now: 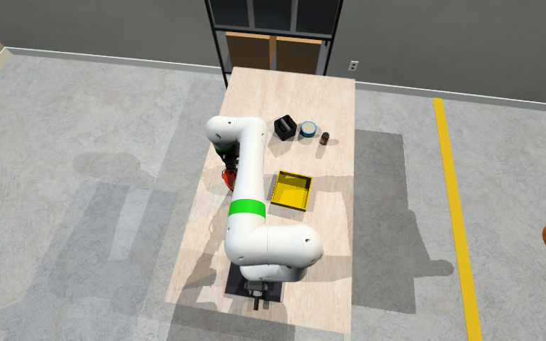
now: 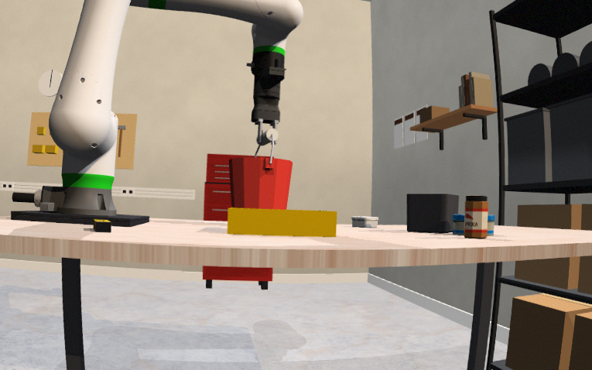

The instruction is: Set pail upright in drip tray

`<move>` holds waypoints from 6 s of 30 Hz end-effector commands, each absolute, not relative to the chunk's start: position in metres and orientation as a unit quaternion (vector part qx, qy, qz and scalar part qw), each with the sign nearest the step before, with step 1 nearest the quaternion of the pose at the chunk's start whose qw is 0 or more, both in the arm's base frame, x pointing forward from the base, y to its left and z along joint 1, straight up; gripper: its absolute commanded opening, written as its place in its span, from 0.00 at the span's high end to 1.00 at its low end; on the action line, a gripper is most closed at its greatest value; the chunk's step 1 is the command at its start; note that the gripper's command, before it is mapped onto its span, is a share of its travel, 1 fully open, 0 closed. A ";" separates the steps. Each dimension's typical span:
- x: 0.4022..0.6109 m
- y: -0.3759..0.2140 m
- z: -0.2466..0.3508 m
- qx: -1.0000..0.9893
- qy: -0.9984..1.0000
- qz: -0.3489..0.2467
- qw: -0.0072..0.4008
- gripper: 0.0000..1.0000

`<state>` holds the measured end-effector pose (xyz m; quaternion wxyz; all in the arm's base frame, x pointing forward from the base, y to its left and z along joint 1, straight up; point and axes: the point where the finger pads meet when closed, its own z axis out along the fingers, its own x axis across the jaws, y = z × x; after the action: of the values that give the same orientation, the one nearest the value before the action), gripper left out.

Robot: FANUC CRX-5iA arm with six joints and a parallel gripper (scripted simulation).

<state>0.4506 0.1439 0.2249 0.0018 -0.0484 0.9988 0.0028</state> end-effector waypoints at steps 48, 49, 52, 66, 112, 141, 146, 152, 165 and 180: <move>0.451 0.144 0.294 -0.049 0.999 0.003 0.003 1.00; 0.451 0.144 0.296 -0.049 0.999 0.003 0.003 1.00; 0.451 0.144 0.300 -0.049 0.999 0.003 0.003 1.00; 0.451 0.144 0.309 -0.049 0.999 0.003 0.003 1.00; 0.450 0.144 0.312 -0.049 0.999 0.003 0.003 1.00; 0.450 0.143 0.312 -0.049 0.999 0.003 0.003 1.00; 0.450 0.143 0.312 -0.049 0.999 0.003 0.003 1.00; 0.450 0.141 0.312 -0.049 0.999 0.003 0.003 1.00; 0.450 0.135 0.312 -0.049 0.999 0.003 0.003 1.00; 0.450 0.120 0.312 -0.049 0.999 0.003 0.003 1.00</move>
<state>0.4501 0.1235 0.3107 0.0017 -0.0485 0.9988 0.0027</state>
